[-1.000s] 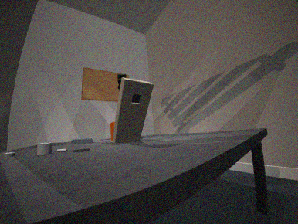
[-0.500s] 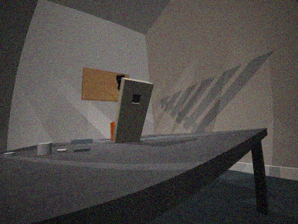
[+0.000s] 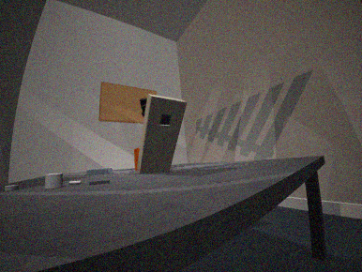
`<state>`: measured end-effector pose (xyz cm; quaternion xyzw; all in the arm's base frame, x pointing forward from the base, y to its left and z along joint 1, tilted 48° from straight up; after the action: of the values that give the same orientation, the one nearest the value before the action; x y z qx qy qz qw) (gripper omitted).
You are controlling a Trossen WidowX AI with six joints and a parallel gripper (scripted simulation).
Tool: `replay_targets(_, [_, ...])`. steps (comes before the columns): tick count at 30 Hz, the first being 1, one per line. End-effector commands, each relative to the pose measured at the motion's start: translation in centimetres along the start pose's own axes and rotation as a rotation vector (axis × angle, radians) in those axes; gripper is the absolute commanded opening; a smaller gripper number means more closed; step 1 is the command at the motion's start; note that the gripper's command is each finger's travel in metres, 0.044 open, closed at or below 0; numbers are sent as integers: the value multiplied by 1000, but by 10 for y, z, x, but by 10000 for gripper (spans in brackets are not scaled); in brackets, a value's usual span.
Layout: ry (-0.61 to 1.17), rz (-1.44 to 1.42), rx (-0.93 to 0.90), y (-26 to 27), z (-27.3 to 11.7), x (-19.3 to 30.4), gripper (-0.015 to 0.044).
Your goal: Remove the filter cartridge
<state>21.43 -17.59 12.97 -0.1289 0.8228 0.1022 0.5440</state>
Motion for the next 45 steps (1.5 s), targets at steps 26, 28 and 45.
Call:
replay_targets(26, [-5, -12, 2, -4, -1, -5, 95])
replay_targets(28, [-5, -12, 2, -22, -4, -19, 95])
replay_targets(45, [-4, -22, 7, -85, -53, -70, 384])
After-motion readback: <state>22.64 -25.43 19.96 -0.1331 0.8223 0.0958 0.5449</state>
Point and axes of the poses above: the point midway between the two fingers, 35 mm back from their tips, its own z axis out along the fingers, its own y axis across the jaws, x = y × z, the point moved 3 cm from there along -z, back along the fingers, and after that the axes turned 10 degrees about z, right-handed, at the moved point
